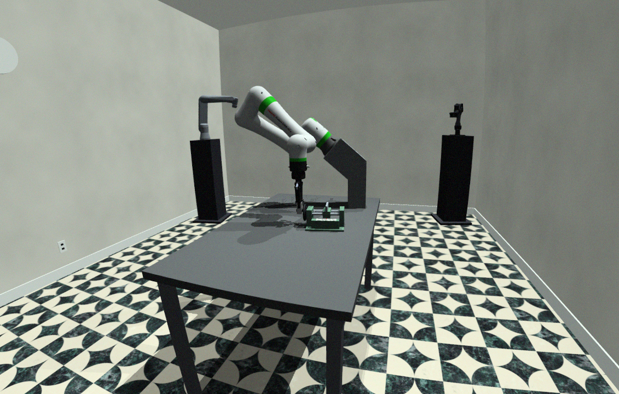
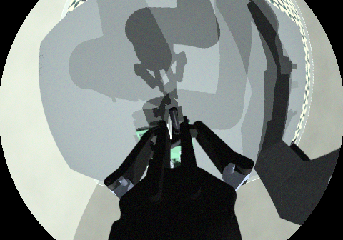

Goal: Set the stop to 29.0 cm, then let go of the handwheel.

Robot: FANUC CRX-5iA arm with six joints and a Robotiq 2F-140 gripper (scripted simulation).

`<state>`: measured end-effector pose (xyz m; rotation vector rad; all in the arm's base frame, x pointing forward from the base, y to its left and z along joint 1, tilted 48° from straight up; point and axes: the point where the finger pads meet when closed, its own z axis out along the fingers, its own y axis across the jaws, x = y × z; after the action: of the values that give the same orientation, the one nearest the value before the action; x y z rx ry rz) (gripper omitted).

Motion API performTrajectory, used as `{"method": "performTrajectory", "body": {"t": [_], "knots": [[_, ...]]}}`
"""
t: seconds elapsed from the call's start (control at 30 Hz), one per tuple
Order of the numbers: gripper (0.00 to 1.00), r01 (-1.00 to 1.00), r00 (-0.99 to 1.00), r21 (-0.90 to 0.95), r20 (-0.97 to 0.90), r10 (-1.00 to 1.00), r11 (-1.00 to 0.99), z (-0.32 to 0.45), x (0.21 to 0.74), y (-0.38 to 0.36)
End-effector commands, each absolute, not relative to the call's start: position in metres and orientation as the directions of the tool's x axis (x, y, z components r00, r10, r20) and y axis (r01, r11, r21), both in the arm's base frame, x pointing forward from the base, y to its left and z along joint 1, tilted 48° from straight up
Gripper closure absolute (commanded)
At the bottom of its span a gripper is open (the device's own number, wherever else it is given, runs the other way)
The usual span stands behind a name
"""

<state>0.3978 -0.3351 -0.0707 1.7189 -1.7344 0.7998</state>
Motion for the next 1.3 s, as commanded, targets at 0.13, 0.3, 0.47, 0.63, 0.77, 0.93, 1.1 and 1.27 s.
{"method": "performTrajectory", "body": {"t": [0.13, 0.3, 0.47, 0.63, 0.77, 0.93, 1.1, 1.27], "knots": [[0.96, -1.000, -0.017, -0.024, 0.749, -0.663, -0.002, -0.066, 0.399, -0.330], [0.96, -1.000, -0.017, -0.024, 0.749, -0.663, -0.002, -0.062, 0.400, -0.326], [0.96, -1.000, -0.017, -0.024, 0.749, -0.663, -0.002, -0.059, 0.404, -0.321], [0.96, -1.000, -0.017, -0.024, 0.749, -0.663, -0.002, -0.056, 0.406, -0.319], [0.96, -1.000, -0.017, -0.024, 0.749, -0.663, -0.002, -0.053, 0.411, -0.315], [0.96, -1.000, -0.017, -0.024, 0.749, -0.663, -0.002, -0.050, 0.421, -0.312], [0.96, -1.000, -0.017, -0.024, 0.749, -0.663, -0.002, -0.049, 0.433, -0.311], [0.96, -1.000, -0.017, -0.024, 0.749, -0.663, -0.002, -0.050, 0.440, -0.312]]}}
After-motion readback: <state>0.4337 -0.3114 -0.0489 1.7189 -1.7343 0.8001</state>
